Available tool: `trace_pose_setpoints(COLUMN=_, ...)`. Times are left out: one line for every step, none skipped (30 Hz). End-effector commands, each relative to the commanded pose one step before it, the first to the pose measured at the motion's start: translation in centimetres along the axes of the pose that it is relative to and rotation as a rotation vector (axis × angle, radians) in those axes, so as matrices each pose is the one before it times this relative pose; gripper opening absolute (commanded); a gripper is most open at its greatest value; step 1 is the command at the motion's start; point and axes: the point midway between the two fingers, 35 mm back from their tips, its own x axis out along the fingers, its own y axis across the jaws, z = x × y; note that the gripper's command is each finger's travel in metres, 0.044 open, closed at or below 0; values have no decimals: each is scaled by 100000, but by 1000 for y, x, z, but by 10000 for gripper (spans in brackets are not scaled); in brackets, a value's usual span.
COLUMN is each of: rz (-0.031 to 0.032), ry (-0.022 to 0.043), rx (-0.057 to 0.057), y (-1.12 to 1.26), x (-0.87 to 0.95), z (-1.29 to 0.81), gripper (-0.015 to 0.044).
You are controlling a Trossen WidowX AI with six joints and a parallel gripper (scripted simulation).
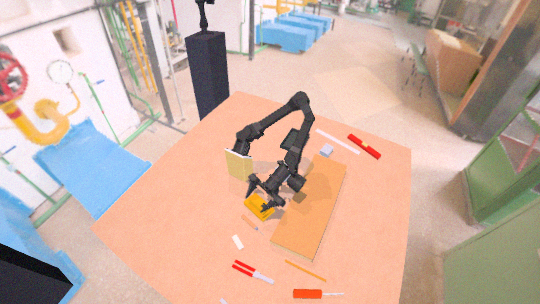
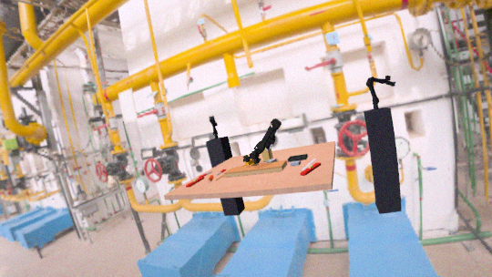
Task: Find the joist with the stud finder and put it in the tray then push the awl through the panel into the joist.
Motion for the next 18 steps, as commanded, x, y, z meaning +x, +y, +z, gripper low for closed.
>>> trace_pose_setpoints(rz=-16, ry=55, rx=8, y=-4, x=0, z=-10, gripper=440)
trace_pose_setpoints(rz=0, ry=0, rx=0, y=0, x=0, z=0, gripper=440)
trace_pose_setpoints(rz=0, ry=0, rx=0, y=0, x=0, z=0, gripper=440)
trace_pose_setpoints(rz=0, ry=0, rx=0, y=0, x=0, z=0, gripper=440)
trace_pose_setpoints(rz=0, ry=0, rx=0, y=0, x=0, z=0, gripper=440)
trace_pose_setpoints(rz=0, ry=-1, rx=0, y=-2, x=-21, z=0, gripper=440)
trace_pose_setpoints(rz=-1, ry=-2, rx=0, y=-3, x=-42, z=1, gripper=440)
trace_pose_setpoints(rz=-1, ry=-3, rx=0, y=-4, x=-61, z=1, gripper=440)
trace_pose_setpoints(rz=-1, ry=-4, rx=0, y=-5, x=-80, z=1, gripper=440)
trace_pose_setpoints(rz=-2, ry=-5, rx=-1, y=-6, x=-100, z=2, gripper=440)
trace_pose_setpoints(rz=-2, ry=-6, rx=-1, y=-7, x=-119, z=2, gripper=440)
trace_pose_setpoints(rz=-2, ry=-7, rx=-1, y=-7, x=-129, z=2, gripper=440)
trace_pose_setpoints(rz=-2, ry=-7, rx=-1, y=-6, x=-131, z=2, gripper=440)
trace_pose_setpoints(rz=-2, ry=-7, rx=-1, y=-5, x=-132, z=2, gripper=440)
trace_pose_setpoints(rz=-1, ry=-6, rx=-1, y=-5, x=-132, z=2, gripper=440)
trace_pose_setpoints(rz=-1, ry=-6, rx=-1, y=-4, x=-132, z=2, gripper=440)
trace_pose_setpoints(rz=-1, ry=-6, rx=-1, y=-3, x=-132, z=2, gripper=440)
trace_pose_setpoints(rz=-1, ry=-6, rx=-1, y=-2, x=-132, z=1, gripper=440)
